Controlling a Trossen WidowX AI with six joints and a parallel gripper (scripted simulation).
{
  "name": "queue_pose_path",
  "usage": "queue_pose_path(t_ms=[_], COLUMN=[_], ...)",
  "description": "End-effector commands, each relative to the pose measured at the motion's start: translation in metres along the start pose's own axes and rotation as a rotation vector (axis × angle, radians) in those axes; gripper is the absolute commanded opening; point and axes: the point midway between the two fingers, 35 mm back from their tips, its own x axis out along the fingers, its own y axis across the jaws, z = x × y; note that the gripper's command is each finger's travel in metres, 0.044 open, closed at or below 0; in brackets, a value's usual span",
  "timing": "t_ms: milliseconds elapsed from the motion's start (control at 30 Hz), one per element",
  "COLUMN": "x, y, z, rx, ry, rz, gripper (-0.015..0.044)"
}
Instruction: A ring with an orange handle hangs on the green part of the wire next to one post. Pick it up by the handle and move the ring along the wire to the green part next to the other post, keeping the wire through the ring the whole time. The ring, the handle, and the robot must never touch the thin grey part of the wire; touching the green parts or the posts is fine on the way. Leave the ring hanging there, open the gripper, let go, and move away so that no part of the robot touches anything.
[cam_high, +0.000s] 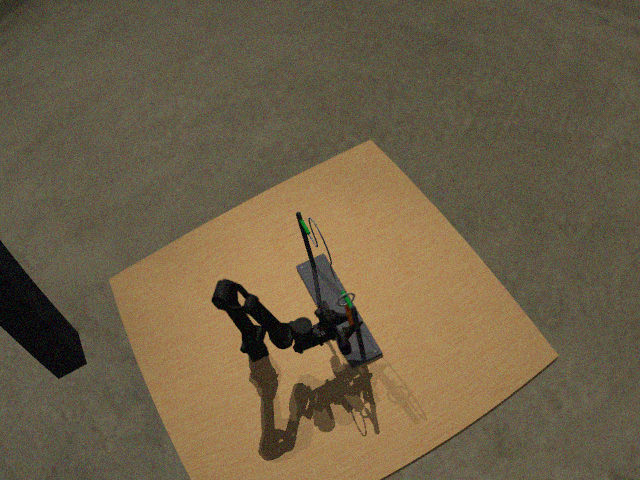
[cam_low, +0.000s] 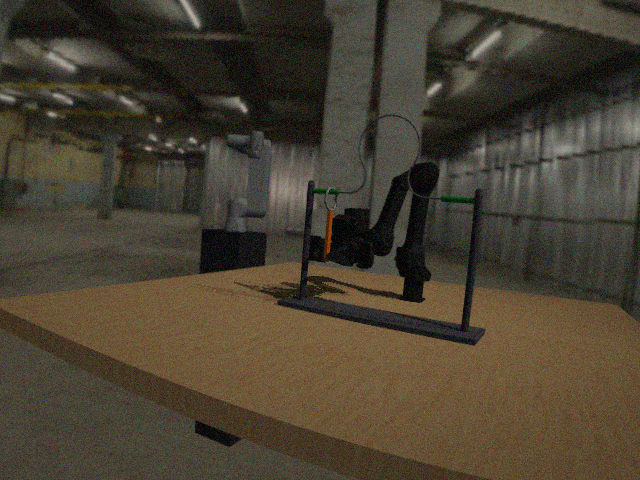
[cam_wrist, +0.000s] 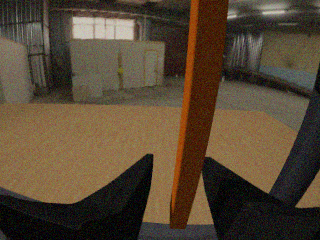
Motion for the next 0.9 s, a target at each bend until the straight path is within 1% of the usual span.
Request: queue_pose_path(t_ms=[0,400,767,800,867], x=[0.0005,0.0005,0.0003,0.0003,0.0003], y=[-0.0009,-0.0009,0.0000,0.0000,0.0000], z=[-0.0005,-0.0005,-0.0008,-0.0008,-0.0008], rx=[0.004,0.004,0.002,0.002,0.002], ry=[0.000,0.000,0.002,0.002,0.002], rz=[-0.005,-0.005,0.000,0.000,0.000], gripper=[0.0160,0.0160,-0.0129,-0.0150,-0.0150])
